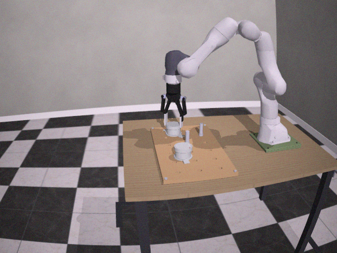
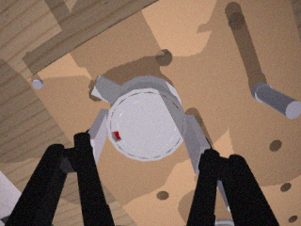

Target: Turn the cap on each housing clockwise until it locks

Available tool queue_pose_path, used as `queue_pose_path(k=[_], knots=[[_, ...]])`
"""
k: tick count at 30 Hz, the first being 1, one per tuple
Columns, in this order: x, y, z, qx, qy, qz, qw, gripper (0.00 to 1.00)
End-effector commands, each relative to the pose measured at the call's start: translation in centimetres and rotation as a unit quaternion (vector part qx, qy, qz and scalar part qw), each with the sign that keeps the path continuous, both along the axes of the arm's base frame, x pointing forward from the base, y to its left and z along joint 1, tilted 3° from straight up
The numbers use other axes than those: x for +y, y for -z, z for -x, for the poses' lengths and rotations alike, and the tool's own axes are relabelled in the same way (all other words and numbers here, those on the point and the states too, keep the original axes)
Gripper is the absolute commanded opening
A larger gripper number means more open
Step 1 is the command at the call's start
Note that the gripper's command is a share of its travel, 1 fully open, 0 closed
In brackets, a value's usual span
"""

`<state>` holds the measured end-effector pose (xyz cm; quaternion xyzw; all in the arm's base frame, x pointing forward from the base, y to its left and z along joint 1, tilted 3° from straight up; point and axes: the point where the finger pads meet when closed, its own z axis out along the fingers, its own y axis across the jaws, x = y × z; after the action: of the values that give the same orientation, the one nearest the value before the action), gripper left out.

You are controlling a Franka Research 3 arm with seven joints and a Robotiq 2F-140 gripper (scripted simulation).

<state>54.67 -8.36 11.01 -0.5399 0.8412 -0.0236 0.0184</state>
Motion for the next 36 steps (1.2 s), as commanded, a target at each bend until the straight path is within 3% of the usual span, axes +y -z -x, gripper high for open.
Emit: queue_pose_path(k=[1, 13, 24, 36], knots=[[0.02, 0.17, 0.04, 0.001, -0.001, -0.001, 1.000, 0.10], [0.02, 0.17, 0.04, 0.000, 0.005, -0.001, 1.000, 0.10], [0.02, 0.17, 0.04, -0.002, 0.108, -0.007, 0.994, 0.10], [0.04, 0.16, -0.13, -0.002, 0.110, -0.007, 0.994, 0.10]])
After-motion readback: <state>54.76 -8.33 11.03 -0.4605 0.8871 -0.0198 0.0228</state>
